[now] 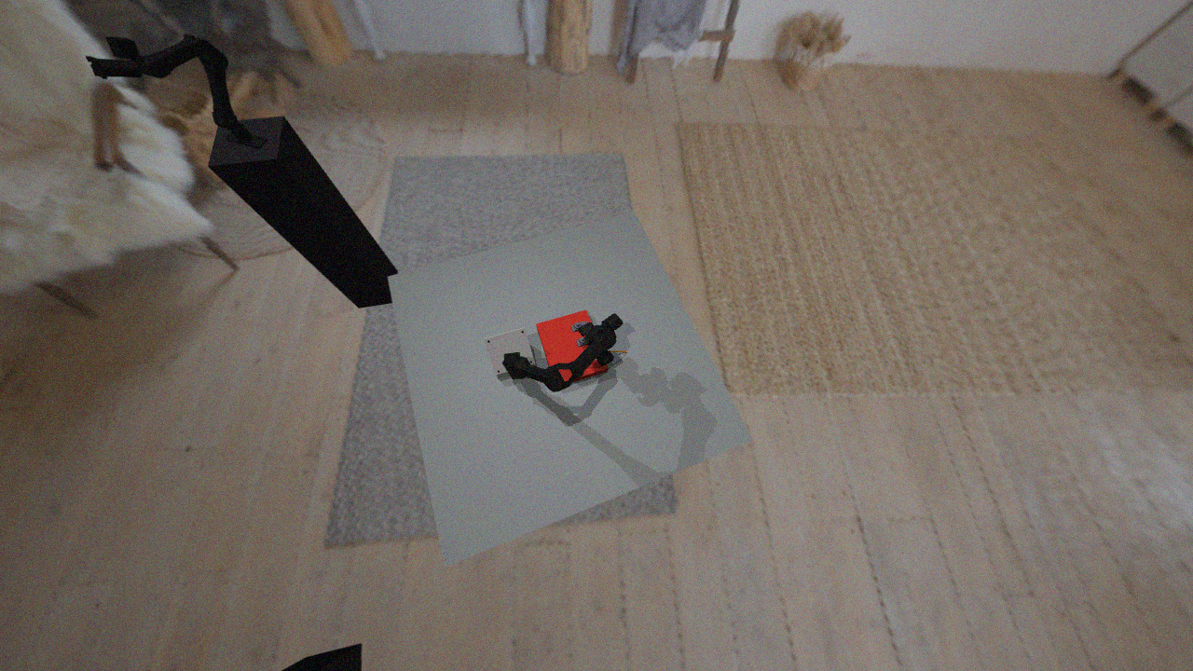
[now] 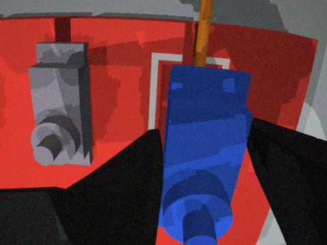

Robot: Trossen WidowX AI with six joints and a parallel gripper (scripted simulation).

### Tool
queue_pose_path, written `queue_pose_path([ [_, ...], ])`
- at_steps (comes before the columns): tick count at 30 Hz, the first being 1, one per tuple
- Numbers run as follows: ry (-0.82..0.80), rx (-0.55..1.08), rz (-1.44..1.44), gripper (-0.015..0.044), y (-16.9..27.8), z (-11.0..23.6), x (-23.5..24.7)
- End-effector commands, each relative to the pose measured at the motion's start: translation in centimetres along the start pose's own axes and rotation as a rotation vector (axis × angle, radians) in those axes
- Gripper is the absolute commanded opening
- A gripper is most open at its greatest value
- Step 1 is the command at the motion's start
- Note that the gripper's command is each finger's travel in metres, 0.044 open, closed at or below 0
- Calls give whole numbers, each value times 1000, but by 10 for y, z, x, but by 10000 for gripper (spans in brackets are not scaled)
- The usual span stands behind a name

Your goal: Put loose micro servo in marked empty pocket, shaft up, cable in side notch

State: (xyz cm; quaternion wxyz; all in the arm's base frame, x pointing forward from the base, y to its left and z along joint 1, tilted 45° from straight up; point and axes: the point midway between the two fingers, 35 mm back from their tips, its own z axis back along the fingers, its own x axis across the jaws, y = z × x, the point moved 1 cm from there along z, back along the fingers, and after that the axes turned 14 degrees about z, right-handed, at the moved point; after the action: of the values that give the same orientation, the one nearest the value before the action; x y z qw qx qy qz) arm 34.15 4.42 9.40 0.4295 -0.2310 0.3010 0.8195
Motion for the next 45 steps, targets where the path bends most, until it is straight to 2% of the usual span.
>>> queue_pose_path([
  [1,3,-5,8,0,-2,1,2],
  [19,3,-5,8,0,-3,1,4],
  [45,4,-5,8,0,-3,-25,4],
])
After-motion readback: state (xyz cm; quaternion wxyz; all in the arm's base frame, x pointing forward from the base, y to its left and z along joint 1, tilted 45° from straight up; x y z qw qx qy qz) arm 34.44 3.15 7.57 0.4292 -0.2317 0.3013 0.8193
